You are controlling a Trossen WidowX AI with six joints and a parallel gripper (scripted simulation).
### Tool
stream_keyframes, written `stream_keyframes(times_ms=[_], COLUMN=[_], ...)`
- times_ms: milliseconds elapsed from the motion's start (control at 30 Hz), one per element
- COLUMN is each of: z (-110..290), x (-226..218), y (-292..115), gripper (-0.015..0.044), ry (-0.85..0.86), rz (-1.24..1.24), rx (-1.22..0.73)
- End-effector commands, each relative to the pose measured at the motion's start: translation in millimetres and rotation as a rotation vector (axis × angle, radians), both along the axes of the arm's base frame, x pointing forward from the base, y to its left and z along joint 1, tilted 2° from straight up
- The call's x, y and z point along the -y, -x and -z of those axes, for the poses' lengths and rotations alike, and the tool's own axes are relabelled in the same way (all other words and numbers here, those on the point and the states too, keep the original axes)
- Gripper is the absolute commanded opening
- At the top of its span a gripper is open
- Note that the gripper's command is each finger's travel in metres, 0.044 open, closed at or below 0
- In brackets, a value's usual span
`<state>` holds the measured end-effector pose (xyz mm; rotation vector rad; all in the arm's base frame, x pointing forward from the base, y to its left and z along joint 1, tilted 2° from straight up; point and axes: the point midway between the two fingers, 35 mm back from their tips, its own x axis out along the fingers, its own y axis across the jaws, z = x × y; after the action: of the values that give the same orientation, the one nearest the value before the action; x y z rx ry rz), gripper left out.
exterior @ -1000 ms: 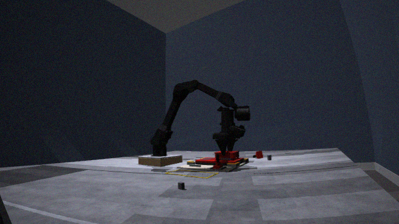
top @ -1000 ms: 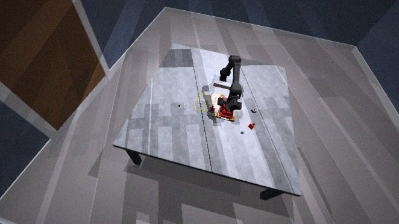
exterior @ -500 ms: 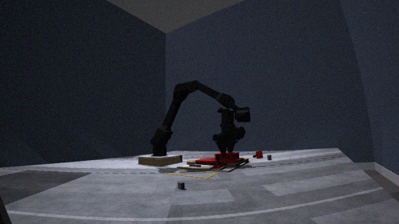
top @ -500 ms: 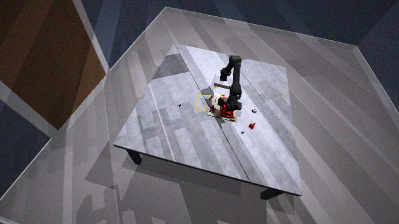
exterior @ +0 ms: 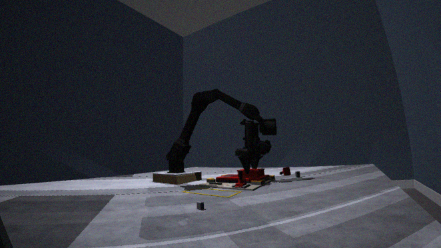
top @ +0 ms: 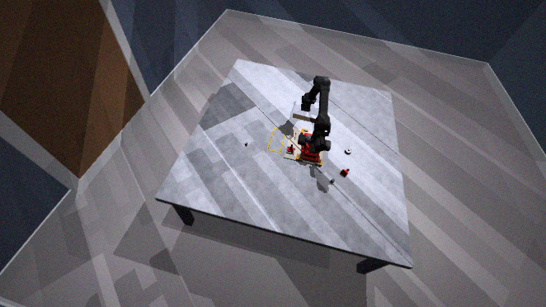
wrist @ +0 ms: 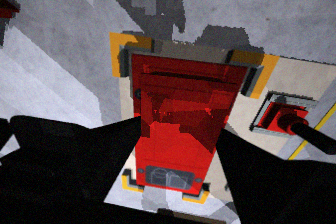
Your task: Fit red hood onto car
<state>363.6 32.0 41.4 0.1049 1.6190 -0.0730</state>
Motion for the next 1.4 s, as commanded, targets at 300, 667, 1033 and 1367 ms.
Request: stream_keyframes(times_ms=[300,667,1033,1367], z=[-16,-71,-71,-71], x=[0,3,3,3], y=[0,4,4,4], gripper=[0.044,0.044,0.044,0.044], ry=[-0.002,-0.009,-0.009,-0.009], rz=[0.0,0.002,0.002,0.002], rx=[0.016,0.071,0.071,0.071])
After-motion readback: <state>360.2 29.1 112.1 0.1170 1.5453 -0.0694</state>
